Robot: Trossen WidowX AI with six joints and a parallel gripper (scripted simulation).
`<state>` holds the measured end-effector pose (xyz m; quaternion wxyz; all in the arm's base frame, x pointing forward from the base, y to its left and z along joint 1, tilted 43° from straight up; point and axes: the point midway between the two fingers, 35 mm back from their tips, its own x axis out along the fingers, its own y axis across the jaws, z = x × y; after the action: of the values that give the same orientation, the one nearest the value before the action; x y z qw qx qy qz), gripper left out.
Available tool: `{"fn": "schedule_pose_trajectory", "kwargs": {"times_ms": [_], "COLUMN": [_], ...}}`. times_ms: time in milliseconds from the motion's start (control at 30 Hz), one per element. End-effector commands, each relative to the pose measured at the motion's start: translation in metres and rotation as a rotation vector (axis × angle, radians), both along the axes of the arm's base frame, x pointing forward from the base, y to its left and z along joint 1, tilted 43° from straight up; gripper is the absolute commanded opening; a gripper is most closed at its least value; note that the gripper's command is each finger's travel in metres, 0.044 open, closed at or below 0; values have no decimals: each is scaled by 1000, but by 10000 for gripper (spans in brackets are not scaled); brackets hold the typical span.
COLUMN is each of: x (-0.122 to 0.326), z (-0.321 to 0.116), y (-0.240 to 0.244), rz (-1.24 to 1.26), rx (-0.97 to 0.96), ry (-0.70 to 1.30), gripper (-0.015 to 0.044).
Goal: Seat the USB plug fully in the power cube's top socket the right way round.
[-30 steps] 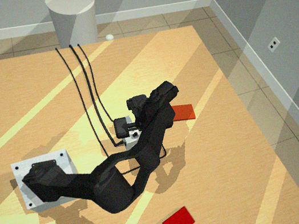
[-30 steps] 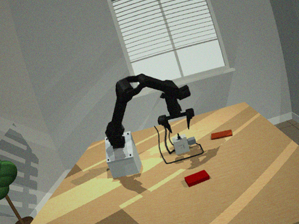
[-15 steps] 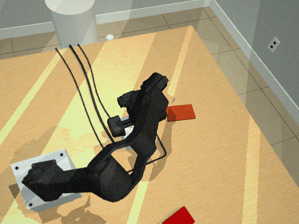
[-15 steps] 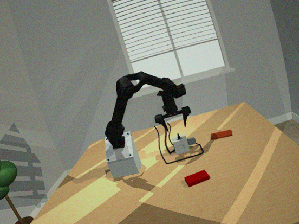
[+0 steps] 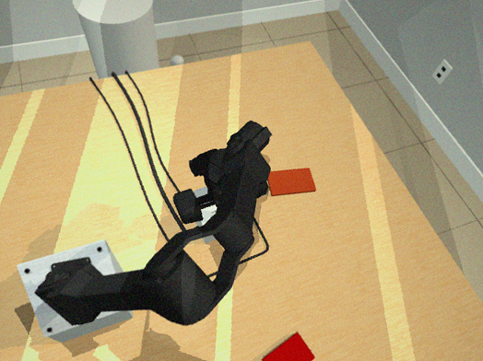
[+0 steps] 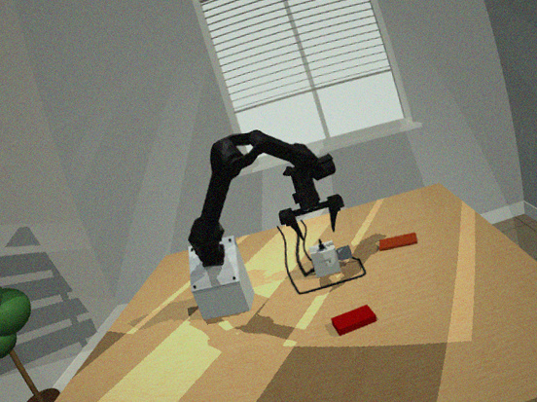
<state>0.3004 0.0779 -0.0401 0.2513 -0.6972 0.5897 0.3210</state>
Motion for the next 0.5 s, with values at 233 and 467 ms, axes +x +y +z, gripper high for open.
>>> {"fn": "schedule_pose_trajectory", "kwargs": {"times_ms": [233, 467], "x": [1, 2], "z": [-9, -12], "y": [-9, -13], "rz": [3, 3], "rx": [-5, -5], "ry": [2, 2], "gripper": [440, 440]}}
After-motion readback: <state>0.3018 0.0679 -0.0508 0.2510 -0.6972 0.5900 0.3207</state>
